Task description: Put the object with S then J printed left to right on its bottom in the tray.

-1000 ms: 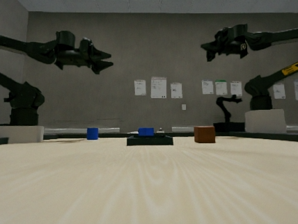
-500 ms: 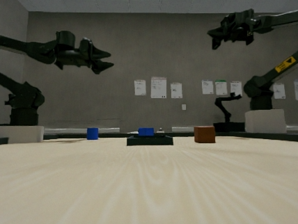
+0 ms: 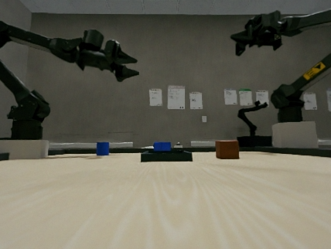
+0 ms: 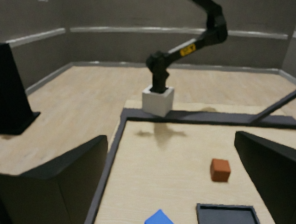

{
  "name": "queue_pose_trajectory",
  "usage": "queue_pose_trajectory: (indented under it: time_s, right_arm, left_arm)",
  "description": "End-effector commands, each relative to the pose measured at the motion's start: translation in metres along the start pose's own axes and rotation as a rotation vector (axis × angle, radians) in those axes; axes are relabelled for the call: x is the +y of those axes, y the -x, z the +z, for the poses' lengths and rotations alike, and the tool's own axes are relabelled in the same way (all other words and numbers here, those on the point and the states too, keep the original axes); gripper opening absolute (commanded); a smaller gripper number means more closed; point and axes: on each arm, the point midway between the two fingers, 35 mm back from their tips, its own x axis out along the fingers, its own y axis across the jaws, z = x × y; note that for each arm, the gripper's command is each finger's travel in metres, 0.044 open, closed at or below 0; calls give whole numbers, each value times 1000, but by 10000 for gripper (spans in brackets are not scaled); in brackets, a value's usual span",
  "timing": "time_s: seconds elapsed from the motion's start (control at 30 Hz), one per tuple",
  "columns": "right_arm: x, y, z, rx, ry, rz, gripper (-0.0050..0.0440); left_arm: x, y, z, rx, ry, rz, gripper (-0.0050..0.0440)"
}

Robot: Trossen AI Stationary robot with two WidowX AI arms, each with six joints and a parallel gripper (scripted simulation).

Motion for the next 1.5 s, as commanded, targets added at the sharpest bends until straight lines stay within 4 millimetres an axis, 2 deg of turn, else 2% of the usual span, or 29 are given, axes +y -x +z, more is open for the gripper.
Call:
queue_pose_trajectory:
  time_s: [0.0, 0.03, 0.1, 0.33, 0.6, 0.67, 0.8, 0.9, 1.07, 1.17, 1.47]
  right_arm:
    - [1, 0, 5, -1, 10, 3, -50]
    - [1, 0, 5, -1, 10, 3, -50]
    - [1, 0, 5, -1, 10, 3, -50]
    - [1, 0, 5, -1, 10, 3, -50]
    - [1, 0, 5, -1, 10, 3, -50]
    - [1, 0, 5, -1, 10, 3, -50]
    - [1, 0, 5, -1, 10, 3, -50]
    - [1, 0, 5, -1, 10, 3, -50]
    - [1, 0, 5, -1, 10, 3, -50]
    - [1, 0, 5, -1, 10, 3, -50]
    - [1, 0, 5, -1, 10, 3, -50]
  left_arm:
    - [-8, -40, 18, 95, 25, -16, 400]
    - [-10, -49, 17, 120, 29, -20, 400]
    - [-10, -49, 17, 120, 29, -20, 400]
    - [-34, -121, 1, 311, 37, -47, 400]
    - [-73, -191, -40, 503, 10, -65, 400]
    - [-73, -191, -40, 503, 10, -65, 400]
    - [-99, -228, -80, 618, -21, -71, 400]
    - [-118, -246, -104, 681, -48, -74, 400]
    - [-146, -269, -156, 790, -95, -73, 400]
    - [-159, -278, -175, 826, -118, -73, 400]
    - [-161, -281, -183, 841, -124, -70, 400]
